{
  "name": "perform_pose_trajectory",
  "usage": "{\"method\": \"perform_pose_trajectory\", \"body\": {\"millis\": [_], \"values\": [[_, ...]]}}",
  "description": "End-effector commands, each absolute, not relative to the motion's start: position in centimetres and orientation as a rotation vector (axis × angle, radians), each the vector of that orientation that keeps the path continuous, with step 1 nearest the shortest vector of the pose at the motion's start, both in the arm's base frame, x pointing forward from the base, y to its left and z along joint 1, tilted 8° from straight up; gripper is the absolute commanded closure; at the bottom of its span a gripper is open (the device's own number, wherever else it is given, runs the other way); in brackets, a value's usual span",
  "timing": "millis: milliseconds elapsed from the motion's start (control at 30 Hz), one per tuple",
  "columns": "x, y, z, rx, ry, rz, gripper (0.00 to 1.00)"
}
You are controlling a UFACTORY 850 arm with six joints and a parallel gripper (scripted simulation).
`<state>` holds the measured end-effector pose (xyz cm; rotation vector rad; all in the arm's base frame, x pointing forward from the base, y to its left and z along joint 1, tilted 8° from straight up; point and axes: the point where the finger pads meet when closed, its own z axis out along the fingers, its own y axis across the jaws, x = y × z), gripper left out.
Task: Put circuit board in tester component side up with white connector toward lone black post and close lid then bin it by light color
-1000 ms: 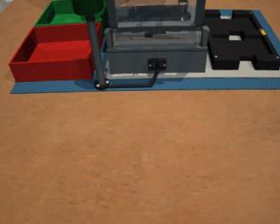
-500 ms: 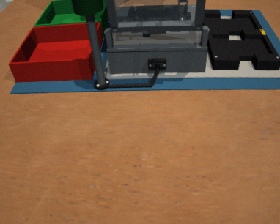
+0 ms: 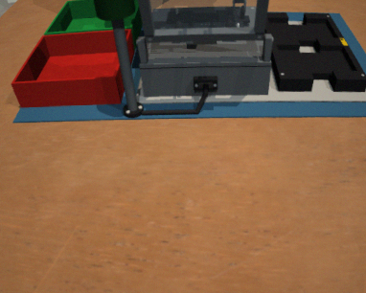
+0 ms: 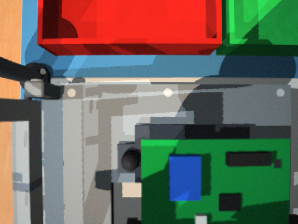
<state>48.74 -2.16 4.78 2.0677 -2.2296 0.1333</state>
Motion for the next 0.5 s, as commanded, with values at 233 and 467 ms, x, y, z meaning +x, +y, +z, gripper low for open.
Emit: {"method": "perform_pose_trajectory", "body": {"millis": [233, 467], "values": [[48.83, -2.18, 4.67, 2.069, -2.231, 0.135, 0.21], [48.82, -2.25, 4.16, 2.069, -2.231, 0.135, 0.21]]}}
